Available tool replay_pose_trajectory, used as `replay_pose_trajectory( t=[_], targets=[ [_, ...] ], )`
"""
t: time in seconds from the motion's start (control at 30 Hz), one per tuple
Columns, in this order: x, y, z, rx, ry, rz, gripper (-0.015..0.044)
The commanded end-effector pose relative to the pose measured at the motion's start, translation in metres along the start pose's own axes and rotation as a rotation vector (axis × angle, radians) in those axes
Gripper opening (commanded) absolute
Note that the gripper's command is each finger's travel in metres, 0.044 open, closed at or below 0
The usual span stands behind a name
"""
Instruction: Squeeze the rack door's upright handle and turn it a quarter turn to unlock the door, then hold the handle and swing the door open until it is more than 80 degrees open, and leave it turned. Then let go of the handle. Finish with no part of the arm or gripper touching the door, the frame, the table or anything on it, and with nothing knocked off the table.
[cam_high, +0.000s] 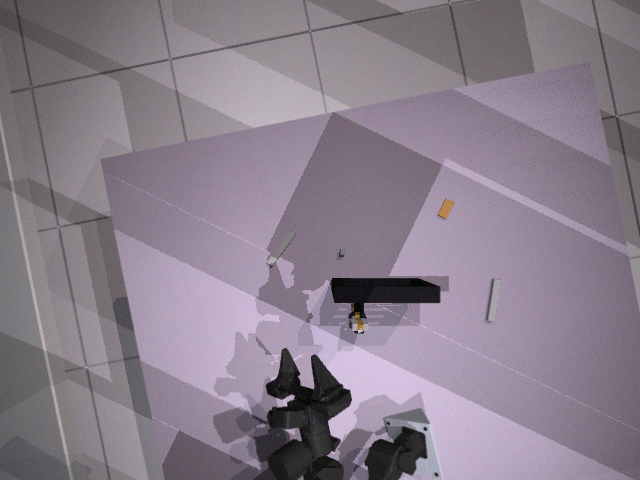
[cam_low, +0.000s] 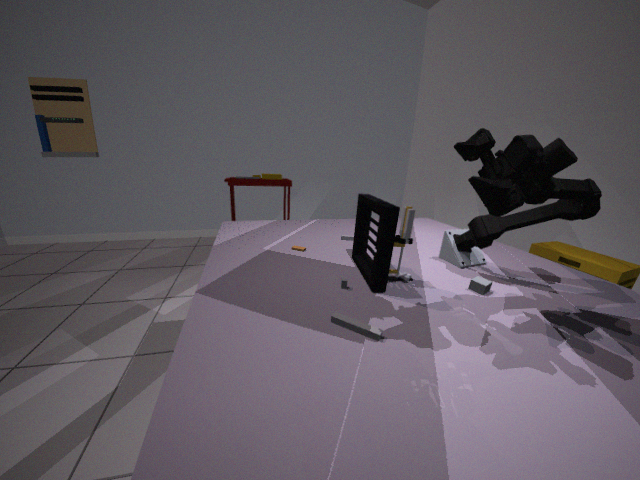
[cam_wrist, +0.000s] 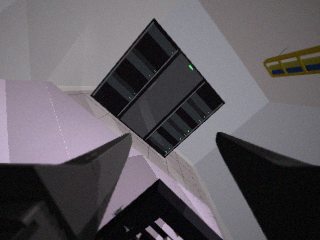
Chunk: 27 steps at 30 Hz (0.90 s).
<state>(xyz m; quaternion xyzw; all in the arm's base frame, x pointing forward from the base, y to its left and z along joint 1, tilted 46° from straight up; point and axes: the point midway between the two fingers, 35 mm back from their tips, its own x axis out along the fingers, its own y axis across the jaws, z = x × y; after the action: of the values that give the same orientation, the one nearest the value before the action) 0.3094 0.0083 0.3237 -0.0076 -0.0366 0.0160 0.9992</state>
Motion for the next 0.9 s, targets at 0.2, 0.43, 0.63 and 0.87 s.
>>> replay_pose_trajectory(
  t=[0.2, 0.43, 0.63, 0.87],
  targets=[
    [0.017, -0.003, -0.02, -0.029, 0.158, 0.031, 0.0285],
    [0.032, -0.008, -0.045, -0.042, 0.355, 0.076, 0.0285],
    [0.04, -0.013, -0.067, -0.031, 0.52, 0.121, 0.0285],
    [0.042, -0.021, -0.091, 0.02, 0.702, 0.171, 0.0285]
  ],
)
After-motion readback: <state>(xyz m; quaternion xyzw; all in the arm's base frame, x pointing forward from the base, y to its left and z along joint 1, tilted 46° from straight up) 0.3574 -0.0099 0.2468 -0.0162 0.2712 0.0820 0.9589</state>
